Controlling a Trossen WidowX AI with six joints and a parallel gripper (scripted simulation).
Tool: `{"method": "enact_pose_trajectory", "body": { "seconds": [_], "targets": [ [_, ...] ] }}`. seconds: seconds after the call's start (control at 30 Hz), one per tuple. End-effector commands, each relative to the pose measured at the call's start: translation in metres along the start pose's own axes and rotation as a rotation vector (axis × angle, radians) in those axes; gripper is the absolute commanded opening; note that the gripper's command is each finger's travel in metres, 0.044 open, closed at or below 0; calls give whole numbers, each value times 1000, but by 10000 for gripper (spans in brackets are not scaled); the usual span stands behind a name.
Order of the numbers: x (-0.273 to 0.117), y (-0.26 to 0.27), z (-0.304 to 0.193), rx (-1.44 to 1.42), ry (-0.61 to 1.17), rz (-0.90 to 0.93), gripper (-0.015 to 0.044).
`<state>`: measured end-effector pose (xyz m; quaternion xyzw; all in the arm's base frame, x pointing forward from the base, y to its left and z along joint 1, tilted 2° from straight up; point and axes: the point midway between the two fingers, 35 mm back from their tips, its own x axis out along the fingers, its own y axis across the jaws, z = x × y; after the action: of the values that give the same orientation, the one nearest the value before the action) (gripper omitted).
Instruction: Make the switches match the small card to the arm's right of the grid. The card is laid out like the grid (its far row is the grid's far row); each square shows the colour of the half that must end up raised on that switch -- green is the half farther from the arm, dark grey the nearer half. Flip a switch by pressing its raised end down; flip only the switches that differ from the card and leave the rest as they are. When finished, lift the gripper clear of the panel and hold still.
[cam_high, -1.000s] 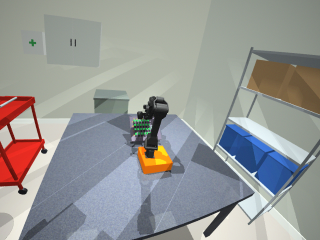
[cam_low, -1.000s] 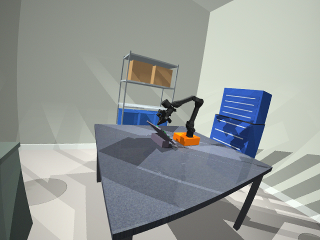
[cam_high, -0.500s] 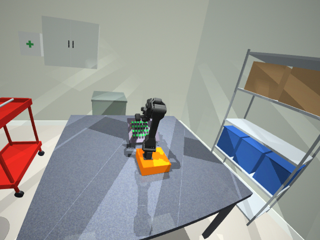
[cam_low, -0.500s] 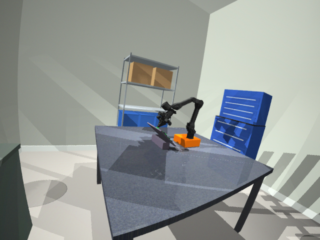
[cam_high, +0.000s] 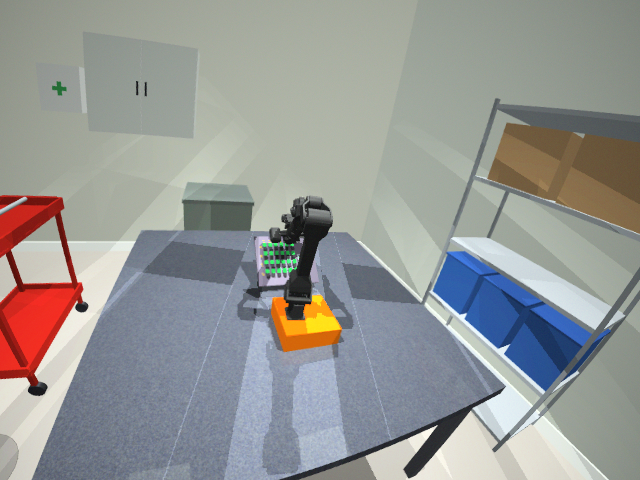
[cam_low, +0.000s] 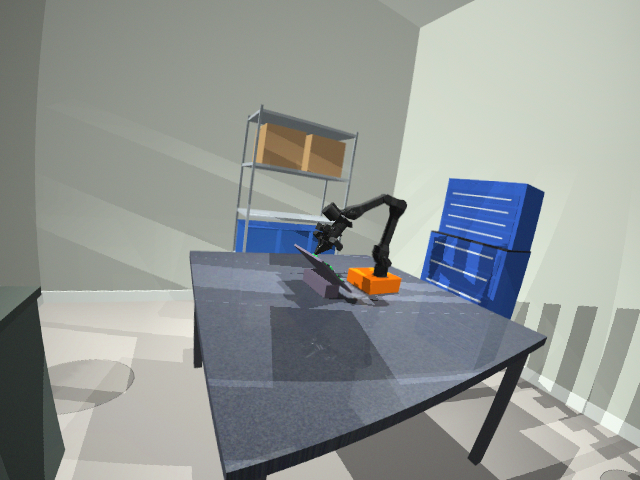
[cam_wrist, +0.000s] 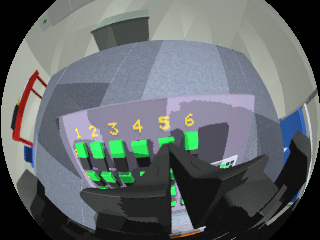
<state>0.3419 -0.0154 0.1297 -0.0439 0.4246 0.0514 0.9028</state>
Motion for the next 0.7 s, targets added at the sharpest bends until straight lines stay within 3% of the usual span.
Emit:
{"method": "enact_pose_trajectory", "body": {
  "seconds": [0.0,0.67],
  "targets": [
    [1,0,-1,5,3,-3,0],
    [4,0,-1,5,3,-3,0]
  ]
}}
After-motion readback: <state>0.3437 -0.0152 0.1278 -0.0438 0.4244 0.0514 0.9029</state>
